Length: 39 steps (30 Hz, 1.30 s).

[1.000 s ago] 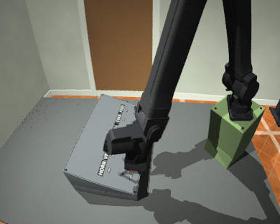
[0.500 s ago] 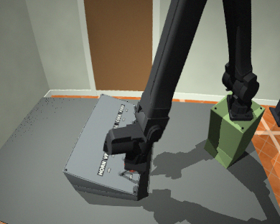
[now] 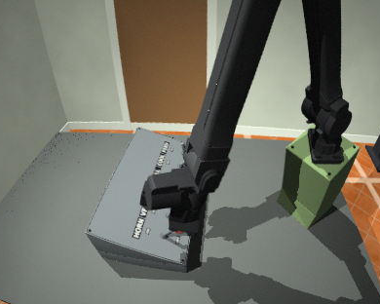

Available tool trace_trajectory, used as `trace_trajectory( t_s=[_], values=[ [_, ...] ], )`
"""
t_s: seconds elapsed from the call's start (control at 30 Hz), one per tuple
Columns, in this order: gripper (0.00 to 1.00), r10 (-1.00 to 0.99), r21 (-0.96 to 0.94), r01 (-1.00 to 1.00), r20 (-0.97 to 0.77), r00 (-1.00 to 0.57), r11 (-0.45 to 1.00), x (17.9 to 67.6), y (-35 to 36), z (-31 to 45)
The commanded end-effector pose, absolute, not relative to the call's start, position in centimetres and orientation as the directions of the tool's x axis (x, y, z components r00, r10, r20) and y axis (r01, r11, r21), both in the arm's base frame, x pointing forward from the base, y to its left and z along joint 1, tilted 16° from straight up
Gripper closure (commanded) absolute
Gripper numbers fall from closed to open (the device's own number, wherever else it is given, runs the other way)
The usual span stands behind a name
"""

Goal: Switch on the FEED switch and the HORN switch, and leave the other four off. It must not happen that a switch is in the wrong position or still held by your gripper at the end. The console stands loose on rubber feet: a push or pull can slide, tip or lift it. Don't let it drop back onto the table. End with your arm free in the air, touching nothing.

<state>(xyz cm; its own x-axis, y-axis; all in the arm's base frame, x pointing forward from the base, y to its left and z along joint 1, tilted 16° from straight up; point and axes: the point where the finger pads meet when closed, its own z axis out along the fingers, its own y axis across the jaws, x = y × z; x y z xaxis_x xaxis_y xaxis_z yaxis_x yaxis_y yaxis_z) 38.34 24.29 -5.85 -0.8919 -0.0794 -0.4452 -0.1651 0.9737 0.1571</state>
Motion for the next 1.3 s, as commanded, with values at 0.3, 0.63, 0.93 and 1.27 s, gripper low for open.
trace_trajectory(
  t_s=[0.3, 0.63, 0.93, 1.27],
  values=[
    [1.0, 0.004, 0.195, -0.13, -0.568, -0.823, 0.972, 44.8, 25.2, -1.0],
    [1.0, 0.004, 0.195, -0.13, -0.568, -0.823, 0.972, 44.8, 25.2, -1.0],
    [1.0, 0.003, 0.193, -0.129, -0.564, -0.826, 0.973, 44.8, 25.2, -1.2],
    [1.0, -0.02, 0.192, -0.156, -0.567, -0.824, 0.969, 44.8, 26.0, -0.8]
  ],
)
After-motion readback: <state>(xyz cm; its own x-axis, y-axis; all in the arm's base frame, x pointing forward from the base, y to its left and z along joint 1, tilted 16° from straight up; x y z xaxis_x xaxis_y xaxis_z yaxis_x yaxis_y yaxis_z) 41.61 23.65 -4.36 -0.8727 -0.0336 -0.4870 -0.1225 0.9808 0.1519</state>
